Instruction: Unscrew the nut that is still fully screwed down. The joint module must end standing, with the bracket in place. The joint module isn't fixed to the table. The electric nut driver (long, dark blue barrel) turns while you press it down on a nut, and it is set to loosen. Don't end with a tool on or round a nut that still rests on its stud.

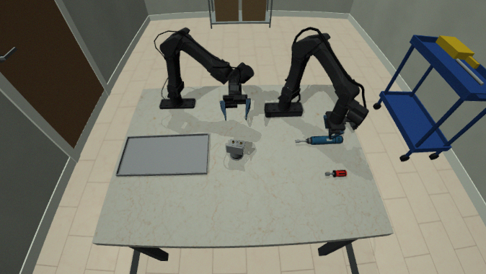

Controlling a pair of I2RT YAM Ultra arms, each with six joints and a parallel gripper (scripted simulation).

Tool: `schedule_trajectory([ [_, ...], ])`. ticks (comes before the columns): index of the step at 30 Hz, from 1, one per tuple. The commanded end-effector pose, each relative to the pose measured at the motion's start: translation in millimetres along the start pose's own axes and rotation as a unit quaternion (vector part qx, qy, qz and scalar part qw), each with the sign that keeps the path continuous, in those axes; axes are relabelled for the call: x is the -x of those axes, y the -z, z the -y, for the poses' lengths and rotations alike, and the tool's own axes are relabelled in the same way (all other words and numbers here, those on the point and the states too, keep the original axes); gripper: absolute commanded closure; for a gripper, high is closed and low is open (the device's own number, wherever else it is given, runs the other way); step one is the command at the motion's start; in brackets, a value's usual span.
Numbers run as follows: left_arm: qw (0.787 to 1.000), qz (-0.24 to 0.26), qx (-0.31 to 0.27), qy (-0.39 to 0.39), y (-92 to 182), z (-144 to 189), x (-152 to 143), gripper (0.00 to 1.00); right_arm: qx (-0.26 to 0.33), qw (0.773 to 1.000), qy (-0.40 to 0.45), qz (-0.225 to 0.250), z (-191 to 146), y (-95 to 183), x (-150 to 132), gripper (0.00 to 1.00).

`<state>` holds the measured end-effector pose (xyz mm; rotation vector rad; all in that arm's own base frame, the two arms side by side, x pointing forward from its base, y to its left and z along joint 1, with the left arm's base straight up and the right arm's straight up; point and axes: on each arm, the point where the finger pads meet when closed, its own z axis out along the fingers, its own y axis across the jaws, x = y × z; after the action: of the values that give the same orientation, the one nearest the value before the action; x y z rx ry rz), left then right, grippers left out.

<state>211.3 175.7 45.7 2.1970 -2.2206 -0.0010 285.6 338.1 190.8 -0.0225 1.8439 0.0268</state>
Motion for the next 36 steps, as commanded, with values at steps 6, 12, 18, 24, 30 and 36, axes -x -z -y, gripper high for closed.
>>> schedule_trajectory([
  [6, 1.0, 0.022, -0.023, -0.003, 18, 7, 9, 0.35, 0.019, 0.997, -0.067, -0.021, -8, -49, 9, 0.14],
  [12, 1.0, 0.022, -0.023, -0.003, 18, 7, 9, 0.35, 0.034, 0.994, -0.097, -0.023, -9, -59, 23, 0.14],
  [18, 1.0, 0.022, -0.023, -0.003, 18, 7, 9, 0.35, 0.038, 0.993, -0.104, -0.038, -8, -88, 11, 0.14],
  [24, 1.0, 0.022, -0.023, -0.003, 18, 7, 9, 0.35, 0.055, 0.987, -0.141, -0.048, -5, -122, 16, 0.14],
  [30, 1.0, 0.022, -0.023, -0.003, 18, 7, 9, 0.35, 0.072, 0.983, -0.163, -0.04, -7, -123, 33, 0.14],
  [36, 1.0, 0.022, -0.023, -0.003, 18, 7, 9, 0.35, 0.078, 0.98, -0.177, -0.05, 5, -159, 24, 0.14],
])
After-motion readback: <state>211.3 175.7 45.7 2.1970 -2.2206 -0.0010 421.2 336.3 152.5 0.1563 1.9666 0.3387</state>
